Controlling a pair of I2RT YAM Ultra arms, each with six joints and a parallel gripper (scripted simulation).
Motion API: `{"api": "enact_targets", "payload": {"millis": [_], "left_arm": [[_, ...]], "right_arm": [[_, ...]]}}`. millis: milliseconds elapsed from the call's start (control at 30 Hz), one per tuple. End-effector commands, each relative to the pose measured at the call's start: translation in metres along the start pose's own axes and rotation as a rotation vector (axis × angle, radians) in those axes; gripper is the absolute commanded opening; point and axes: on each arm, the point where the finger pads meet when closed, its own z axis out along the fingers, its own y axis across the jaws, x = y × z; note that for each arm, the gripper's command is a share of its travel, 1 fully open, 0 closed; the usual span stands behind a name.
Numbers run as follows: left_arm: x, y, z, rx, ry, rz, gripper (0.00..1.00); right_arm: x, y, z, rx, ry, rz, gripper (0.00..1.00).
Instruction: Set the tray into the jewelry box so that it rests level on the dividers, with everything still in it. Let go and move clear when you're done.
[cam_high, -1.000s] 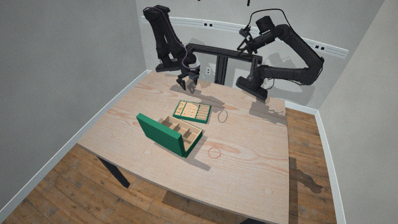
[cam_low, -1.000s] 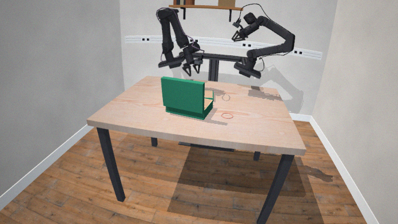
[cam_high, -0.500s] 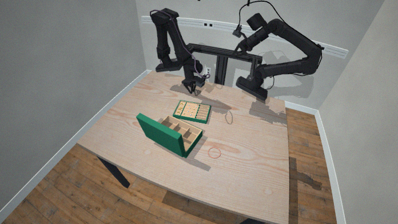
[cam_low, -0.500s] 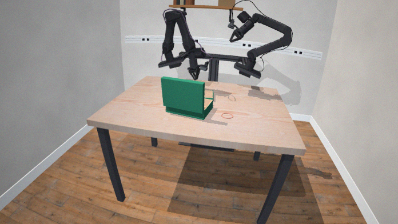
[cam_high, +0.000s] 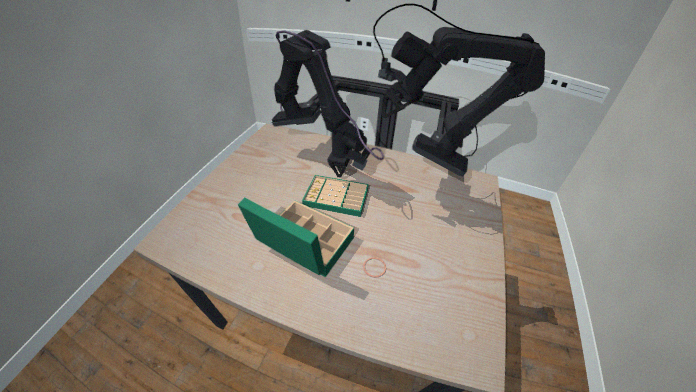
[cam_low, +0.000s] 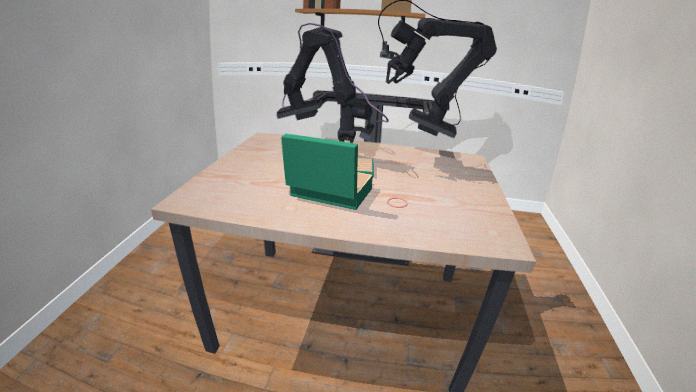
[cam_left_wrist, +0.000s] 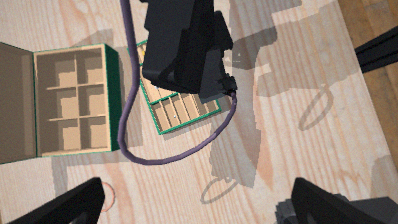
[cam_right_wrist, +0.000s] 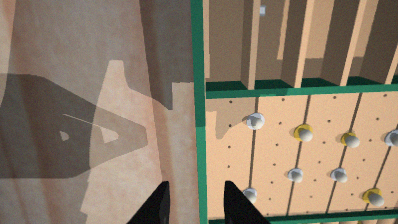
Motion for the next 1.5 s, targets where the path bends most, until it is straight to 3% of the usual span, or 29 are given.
{"api": "enact_targets", "payload": {"millis": [0,200,400,833,1467], "left_arm": [[-0.018,0.003,-0.004,0.108,-0.087,0.171,1.0],[-0.008,0.051,0.019,0.217,-0.192,0.255,1.0],[0.006,0.074,0.03,0.24,-0.226,0.235,1.0],[0.01,0.078,0.033,0.243,-0.209,0.206,1.0],[0.01,0.078,0.033,0.243,-0.209,0.206,1.0]], "right_arm": [[-0.003,-0.004,0.0,-0.01,0.022,-0.043,0.28],[-0.006,-0.006,0.005,-0.015,0.026,-0.046,0.28],[-0.006,-0.005,0.005,-0.015,0.026,-0.046,0.28],[-0.014,-0.01,0.012,-0.002,0.005,-0.04,0.26],[-0.012,-0.008,0.025,-0.004,0.005,-0.043,0.02]]}}
